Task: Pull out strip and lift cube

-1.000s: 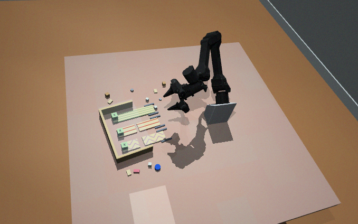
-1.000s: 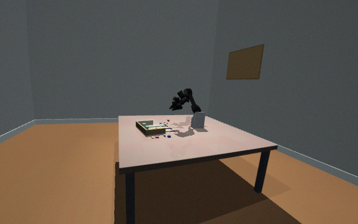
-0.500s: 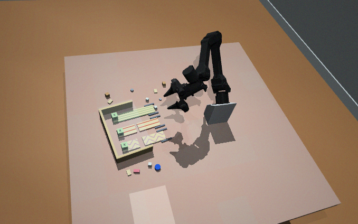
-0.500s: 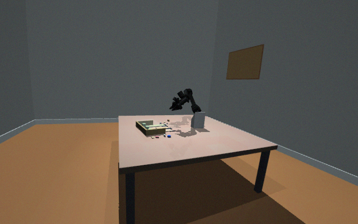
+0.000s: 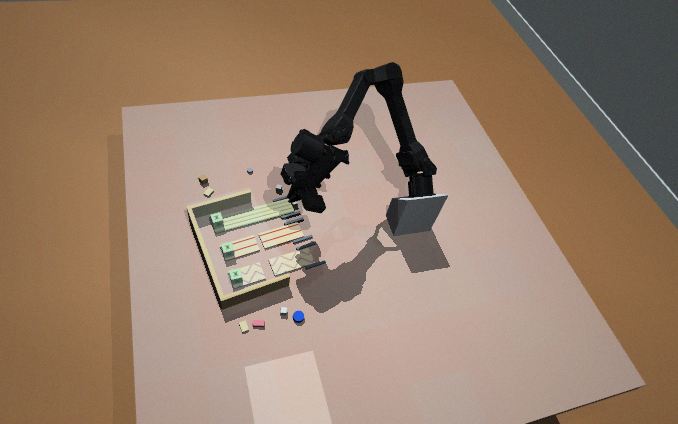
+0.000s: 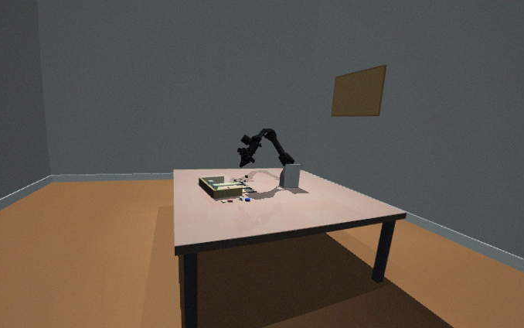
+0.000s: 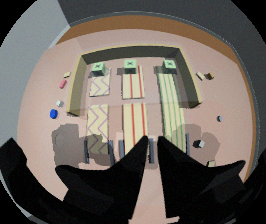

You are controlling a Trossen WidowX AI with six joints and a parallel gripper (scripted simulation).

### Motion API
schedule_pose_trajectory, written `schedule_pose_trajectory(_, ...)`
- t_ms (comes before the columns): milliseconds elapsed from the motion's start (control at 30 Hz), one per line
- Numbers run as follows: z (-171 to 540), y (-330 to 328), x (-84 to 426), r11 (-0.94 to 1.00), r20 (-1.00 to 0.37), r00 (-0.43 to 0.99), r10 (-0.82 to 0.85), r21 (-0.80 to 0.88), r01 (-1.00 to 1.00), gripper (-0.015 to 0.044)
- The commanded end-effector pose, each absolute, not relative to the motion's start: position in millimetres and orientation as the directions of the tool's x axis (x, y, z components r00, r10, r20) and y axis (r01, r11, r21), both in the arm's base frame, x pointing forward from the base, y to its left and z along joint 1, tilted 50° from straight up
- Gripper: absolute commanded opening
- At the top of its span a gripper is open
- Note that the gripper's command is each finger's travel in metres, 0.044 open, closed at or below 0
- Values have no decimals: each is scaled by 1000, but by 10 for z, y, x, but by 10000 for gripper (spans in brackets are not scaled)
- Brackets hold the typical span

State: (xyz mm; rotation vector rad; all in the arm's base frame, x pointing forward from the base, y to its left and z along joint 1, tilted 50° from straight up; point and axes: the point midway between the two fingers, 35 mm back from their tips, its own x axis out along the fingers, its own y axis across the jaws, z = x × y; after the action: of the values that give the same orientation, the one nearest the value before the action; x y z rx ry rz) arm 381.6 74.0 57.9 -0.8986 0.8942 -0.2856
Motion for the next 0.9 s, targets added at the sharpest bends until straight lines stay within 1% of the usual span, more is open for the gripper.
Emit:
schedule_pose_trajectory(0,584,342,4044,606,-620,410,-669,-775,-181,0)
schedule_pose_trajectory(200,711,-130,4120,609,-646,172,-743,-760,-226,0)
schedule_pose_trajectory(267,749,-235,4116,612,-647,119,-753,-755,-235,0)
schedule_pose_trajectory(867,707,-324,4117,613,-648,113,-753,-754,-236,0)
